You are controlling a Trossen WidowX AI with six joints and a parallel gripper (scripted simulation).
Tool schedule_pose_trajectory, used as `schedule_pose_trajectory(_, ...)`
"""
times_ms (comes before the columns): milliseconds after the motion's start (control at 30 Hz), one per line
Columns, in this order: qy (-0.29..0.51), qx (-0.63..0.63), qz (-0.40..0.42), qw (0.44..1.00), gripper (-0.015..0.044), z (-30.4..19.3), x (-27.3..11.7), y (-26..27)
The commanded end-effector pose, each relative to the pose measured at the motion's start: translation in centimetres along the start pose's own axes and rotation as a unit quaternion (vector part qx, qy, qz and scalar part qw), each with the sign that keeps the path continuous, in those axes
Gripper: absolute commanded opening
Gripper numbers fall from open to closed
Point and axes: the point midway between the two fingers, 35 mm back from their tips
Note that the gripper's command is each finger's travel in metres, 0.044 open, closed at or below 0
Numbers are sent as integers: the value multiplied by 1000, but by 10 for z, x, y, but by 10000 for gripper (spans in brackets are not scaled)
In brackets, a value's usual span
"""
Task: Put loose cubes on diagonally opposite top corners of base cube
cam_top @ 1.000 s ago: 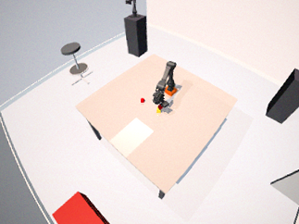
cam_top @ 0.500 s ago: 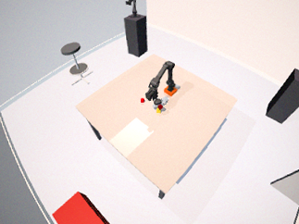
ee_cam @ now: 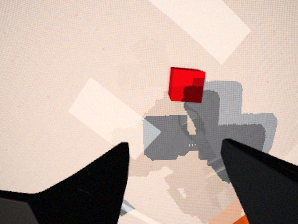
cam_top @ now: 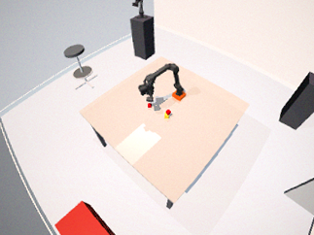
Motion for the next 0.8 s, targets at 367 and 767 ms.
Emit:
schedule_pose_trajectory(367,1,46,-6,999,265,24,55,-18)
schedule_pose_trajectory(767,1,46,-6,999,265,23,76,-19)
Point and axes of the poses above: the point midway between the two fingers, 35 mm back from their tips, its own x axis out along the fingers, its own y axis across the jaws, z = x × y, and after that the axes turned 15 degrees about x, right-handed
